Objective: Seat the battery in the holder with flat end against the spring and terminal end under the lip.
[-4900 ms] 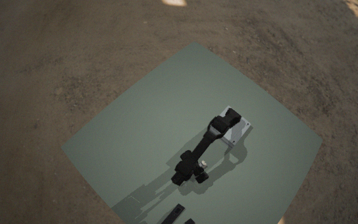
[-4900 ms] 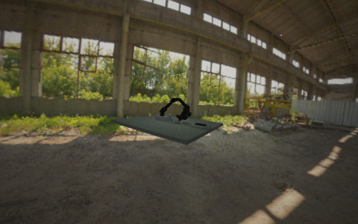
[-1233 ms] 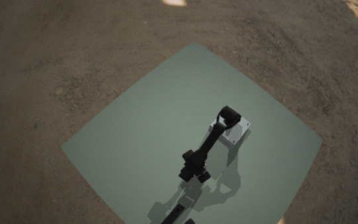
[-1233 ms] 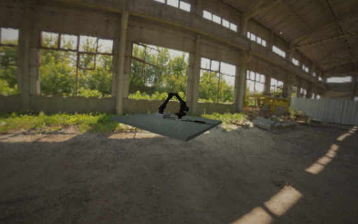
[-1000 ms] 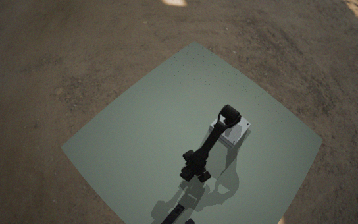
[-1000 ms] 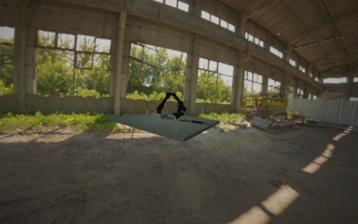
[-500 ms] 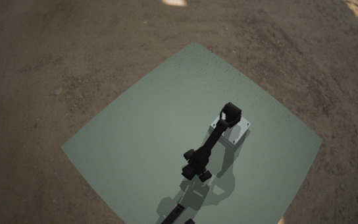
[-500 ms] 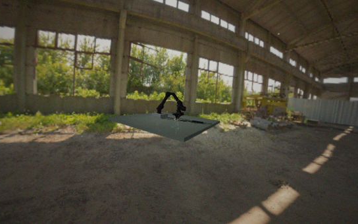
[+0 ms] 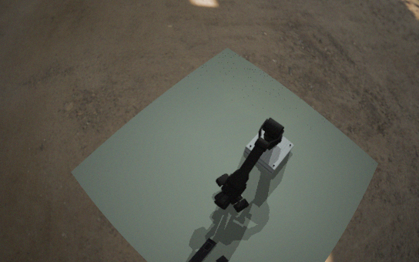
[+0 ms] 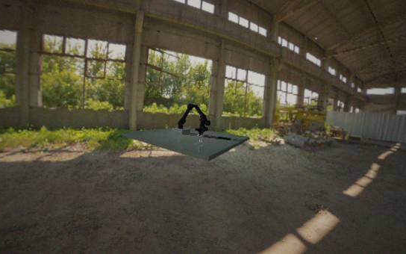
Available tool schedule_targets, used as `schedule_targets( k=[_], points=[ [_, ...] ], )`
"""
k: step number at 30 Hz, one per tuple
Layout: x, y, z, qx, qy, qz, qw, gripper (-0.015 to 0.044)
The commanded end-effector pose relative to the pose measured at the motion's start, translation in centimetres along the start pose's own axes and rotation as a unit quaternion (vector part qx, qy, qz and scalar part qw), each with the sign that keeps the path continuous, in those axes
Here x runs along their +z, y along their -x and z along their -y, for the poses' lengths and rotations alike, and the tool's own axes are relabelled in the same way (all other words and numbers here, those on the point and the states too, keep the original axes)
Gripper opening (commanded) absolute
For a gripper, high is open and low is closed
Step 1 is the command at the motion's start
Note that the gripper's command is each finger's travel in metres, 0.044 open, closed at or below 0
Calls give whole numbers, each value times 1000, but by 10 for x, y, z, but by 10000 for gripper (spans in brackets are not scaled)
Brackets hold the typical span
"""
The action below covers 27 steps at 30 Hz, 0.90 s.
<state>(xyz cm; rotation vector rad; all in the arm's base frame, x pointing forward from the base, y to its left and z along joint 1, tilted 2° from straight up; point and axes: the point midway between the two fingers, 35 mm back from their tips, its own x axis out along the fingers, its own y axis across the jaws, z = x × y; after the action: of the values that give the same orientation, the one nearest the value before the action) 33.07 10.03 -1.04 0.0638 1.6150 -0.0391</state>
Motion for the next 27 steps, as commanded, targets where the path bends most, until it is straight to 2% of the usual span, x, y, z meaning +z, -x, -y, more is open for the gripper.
schedule_targets(
  k=[1, 22, 26, 27],
  points=[
    [-3, 0, 1, -3, -3, 2, 1000, 88],
    [-9, -1, 2, 1, -3, 6, 1000, 88],
    [-9, -1, 2, 1, -3, 6, 1000, 189],
    [-9, -1, 2, 1, -3, 6, 1000, 189]
  ],
)
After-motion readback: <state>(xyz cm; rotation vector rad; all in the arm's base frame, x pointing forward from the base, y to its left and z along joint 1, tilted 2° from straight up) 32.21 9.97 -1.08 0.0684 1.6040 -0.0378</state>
